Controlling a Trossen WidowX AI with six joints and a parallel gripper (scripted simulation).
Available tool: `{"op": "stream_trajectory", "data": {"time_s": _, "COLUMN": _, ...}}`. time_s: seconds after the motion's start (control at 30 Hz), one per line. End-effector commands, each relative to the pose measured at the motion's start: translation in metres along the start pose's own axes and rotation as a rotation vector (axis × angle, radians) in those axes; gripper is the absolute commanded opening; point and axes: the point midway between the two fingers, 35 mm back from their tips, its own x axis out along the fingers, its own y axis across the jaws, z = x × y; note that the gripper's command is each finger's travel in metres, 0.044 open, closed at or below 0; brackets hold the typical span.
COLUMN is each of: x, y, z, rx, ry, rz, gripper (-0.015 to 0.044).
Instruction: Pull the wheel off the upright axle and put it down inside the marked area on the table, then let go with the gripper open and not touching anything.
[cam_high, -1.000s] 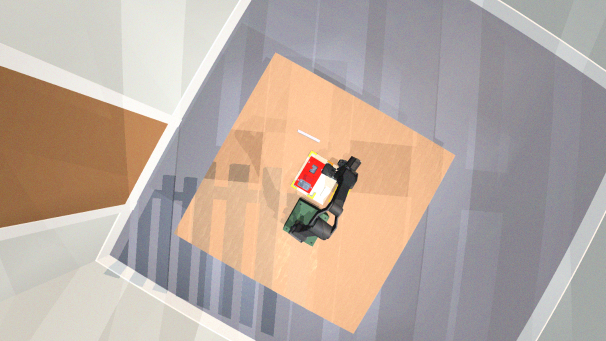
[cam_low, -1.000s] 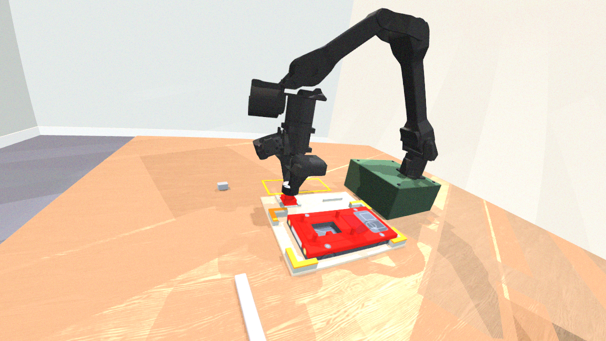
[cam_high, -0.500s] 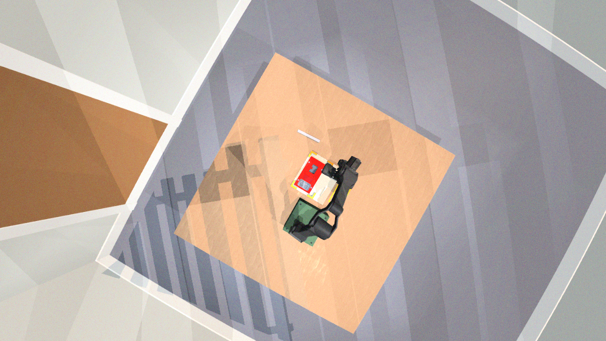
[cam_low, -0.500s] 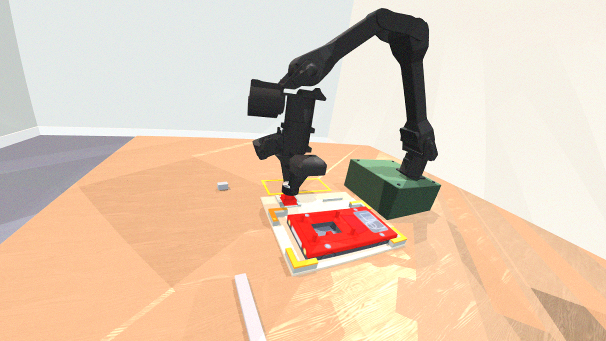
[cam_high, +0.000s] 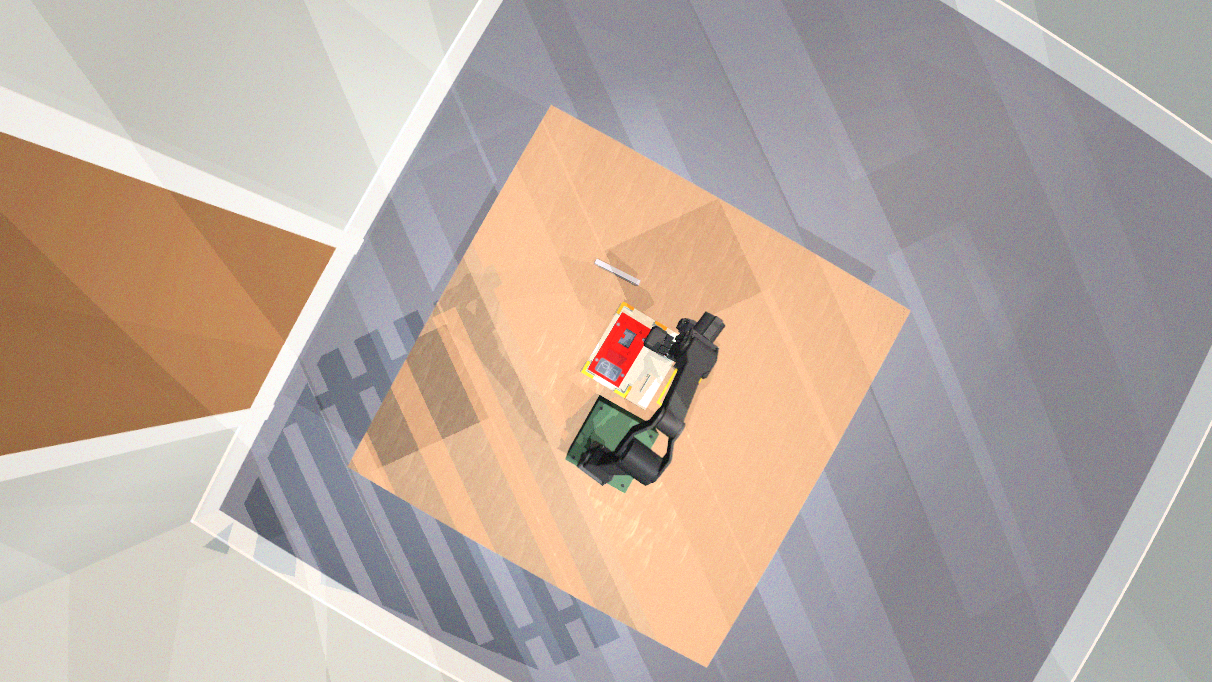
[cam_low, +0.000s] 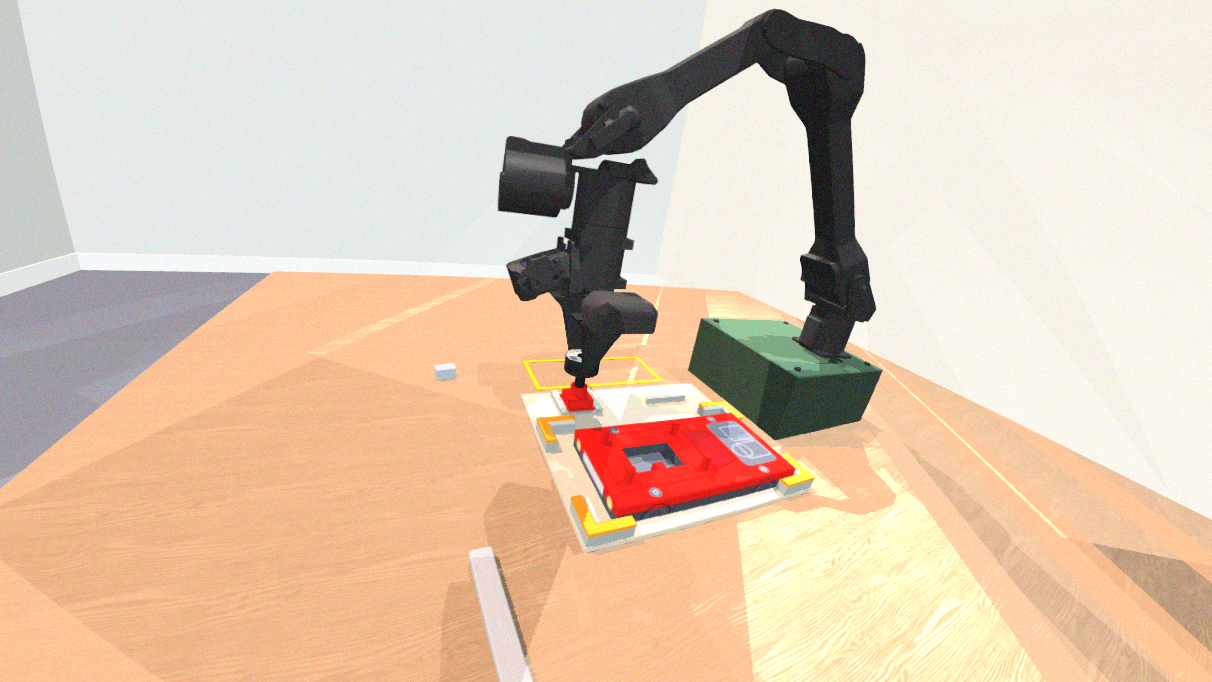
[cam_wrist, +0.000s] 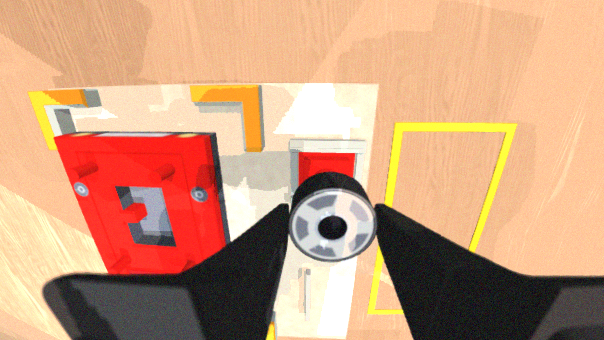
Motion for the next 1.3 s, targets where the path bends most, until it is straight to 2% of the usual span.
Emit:
{"op": "stream_trajectory", "data": {"time_s": 0.0, "x": -0.003, "y": 0.000, "z": 0.001, "rx": 0.003, "ry": -0.002, "rz": -0.002, "gripper": 0.0000}}
{"op": "stream_trajectory", "data": {"time_s": 1.27, "x": -0.015, "y": 0.000, "z": 0.001, "rx": 0.004, "ry": 0.000, "rz": -0.003, "gripper": 0.0000}}
